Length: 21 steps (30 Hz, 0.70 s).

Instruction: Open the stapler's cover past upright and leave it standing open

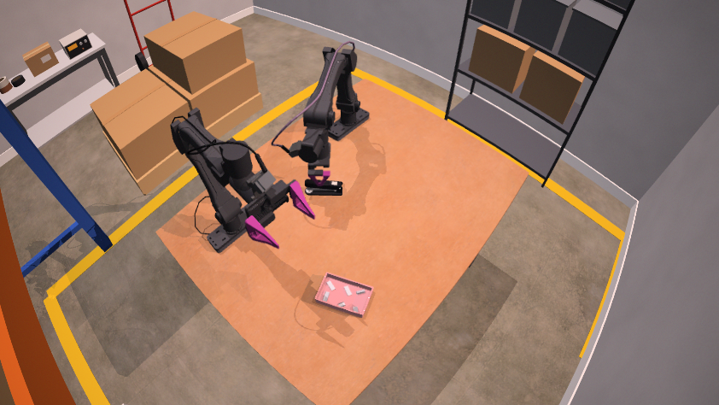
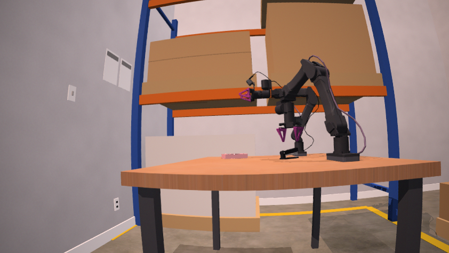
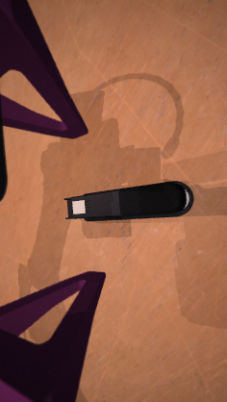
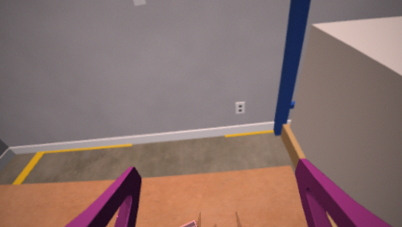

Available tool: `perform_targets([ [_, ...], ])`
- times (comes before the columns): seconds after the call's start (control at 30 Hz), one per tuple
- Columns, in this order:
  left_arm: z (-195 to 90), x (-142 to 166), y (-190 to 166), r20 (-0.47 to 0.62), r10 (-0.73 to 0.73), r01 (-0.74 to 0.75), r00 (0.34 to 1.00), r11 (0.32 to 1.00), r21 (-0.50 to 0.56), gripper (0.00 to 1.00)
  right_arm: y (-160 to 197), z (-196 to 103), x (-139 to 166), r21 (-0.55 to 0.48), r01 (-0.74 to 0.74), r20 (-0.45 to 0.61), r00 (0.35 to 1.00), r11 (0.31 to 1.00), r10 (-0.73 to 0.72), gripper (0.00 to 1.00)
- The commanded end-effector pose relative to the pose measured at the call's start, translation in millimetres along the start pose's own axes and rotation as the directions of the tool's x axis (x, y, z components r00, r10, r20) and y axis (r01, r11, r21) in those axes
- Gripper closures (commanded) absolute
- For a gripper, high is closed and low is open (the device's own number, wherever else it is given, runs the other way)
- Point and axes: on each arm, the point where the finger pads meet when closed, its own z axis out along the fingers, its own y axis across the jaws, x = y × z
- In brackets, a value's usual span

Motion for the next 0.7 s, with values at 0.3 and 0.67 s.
perform_targets([
  [0.3,-17.1,2.4,6.0,0.222,-0.502,0.530,0.836,0.843,-0.093,0.00,0.2,-4.6,-8.2,-0.004,0.006,0.024,1.000,1.000,-0.006,0.00],
  [0.67,-20.8,7.6,0.6,0.346,-0.732,0.796,0.587,0.599,-0.083,0.00,0.2,-4.6,-8.2,-0.004,0.006,0.024,1.000,1.000,-0.006,0.00],
])
